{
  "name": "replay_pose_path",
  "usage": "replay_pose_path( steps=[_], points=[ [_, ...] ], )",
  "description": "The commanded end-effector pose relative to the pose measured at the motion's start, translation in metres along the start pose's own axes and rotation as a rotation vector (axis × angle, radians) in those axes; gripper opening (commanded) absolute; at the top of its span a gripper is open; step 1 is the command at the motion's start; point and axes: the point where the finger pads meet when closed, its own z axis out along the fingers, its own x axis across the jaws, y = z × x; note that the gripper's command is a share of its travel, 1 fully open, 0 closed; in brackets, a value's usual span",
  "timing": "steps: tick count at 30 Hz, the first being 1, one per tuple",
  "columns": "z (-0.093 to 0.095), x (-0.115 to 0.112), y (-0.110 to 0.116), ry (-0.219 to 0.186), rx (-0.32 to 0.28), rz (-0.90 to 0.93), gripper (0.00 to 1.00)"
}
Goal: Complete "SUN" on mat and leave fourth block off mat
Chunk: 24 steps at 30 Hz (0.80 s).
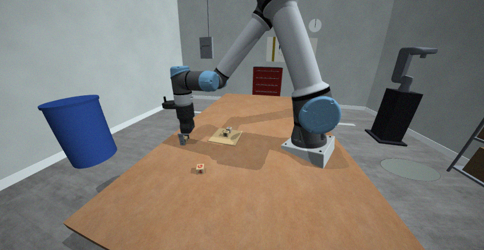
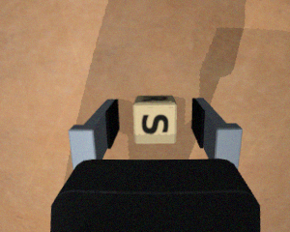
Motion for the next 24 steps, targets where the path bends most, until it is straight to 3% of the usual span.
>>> replay_pose_path(
  steps=[1, 3, 4, 20, 21, 24],
  points=[
    [0.0007, 0.0007, 0.0010, -0.001, -0.001, 0.002, 1.00],
    [0.0007, 0.0007, 0.0010, -0.001, -0.001, 0.002, 1.00],
    [0.0007, 0.0007, 0.0010, -0.001, -0.001, 0.002, 0.79],
    [0.0007, 0.0007, 0.0010, -0.001, -0.001, 0.002, 0.79],
    [0.0007, 0.0007, 0.0010, -0.001, -0.001, 0.002, 0.49],
    [0.0007, 0.0007, 0.0010, -0.001, -0.001, 0.002, 0.49]
  ],
)
